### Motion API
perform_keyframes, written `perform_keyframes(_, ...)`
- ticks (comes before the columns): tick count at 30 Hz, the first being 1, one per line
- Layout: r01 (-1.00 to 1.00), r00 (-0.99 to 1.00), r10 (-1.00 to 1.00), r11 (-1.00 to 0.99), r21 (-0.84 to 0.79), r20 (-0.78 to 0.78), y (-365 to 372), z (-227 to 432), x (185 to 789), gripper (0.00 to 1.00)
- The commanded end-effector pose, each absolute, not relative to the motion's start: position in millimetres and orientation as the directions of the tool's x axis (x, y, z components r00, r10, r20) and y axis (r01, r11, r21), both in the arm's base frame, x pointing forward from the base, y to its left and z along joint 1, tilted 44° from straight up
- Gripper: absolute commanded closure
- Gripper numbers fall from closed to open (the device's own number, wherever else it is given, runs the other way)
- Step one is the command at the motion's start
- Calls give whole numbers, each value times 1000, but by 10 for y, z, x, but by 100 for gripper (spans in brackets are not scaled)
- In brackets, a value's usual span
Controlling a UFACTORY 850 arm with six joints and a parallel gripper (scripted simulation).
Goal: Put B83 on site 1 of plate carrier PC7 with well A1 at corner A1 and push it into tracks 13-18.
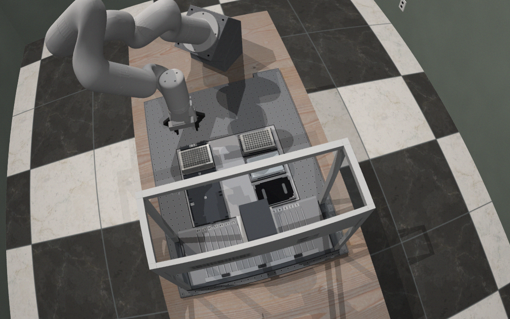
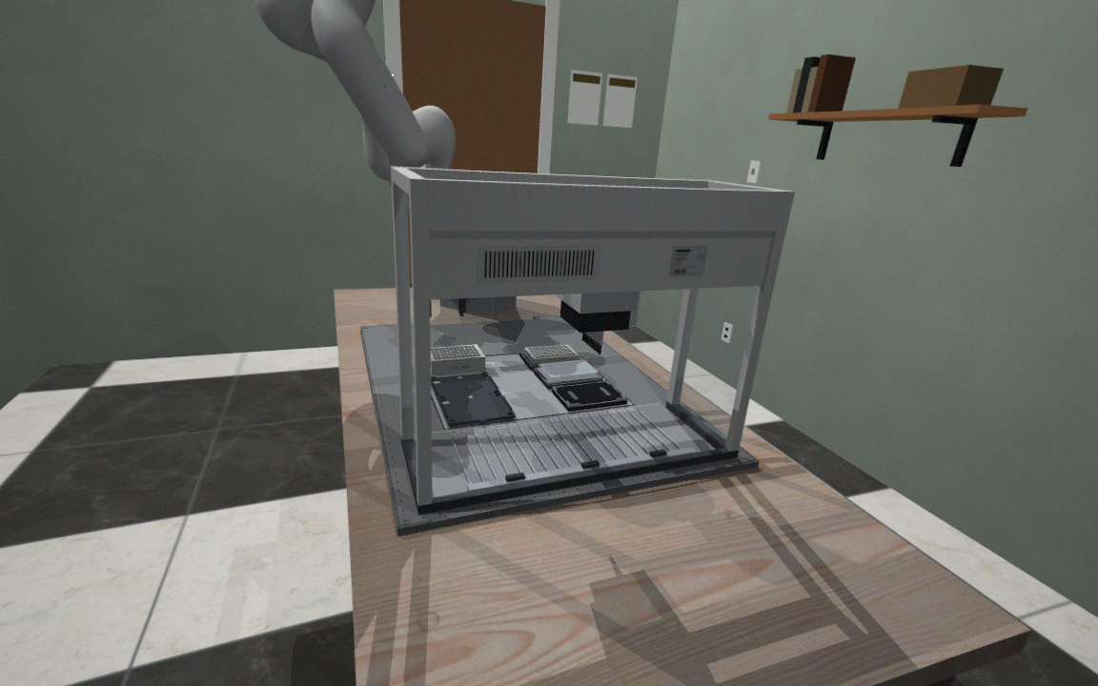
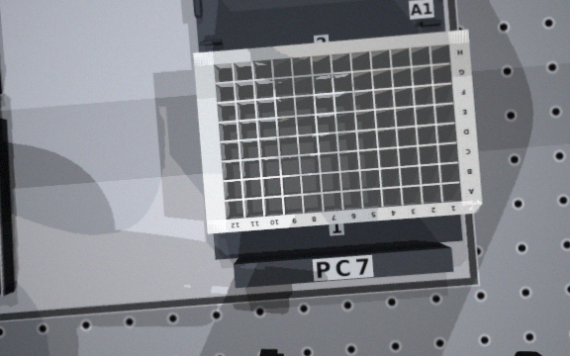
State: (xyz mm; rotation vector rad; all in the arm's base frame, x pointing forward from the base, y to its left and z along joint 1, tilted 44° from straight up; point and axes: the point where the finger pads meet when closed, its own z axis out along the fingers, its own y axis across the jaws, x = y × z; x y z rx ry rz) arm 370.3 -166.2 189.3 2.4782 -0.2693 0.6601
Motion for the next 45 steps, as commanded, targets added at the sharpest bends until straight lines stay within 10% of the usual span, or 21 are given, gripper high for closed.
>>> perform_keyframes(1, -253, 882, 18, -825, 505, 471, -1629, 1849, 3667, 18)
perform_keyframes(45, -253, 882, 18, -825, 505, 471, -1891, 1512, 3852, 18)
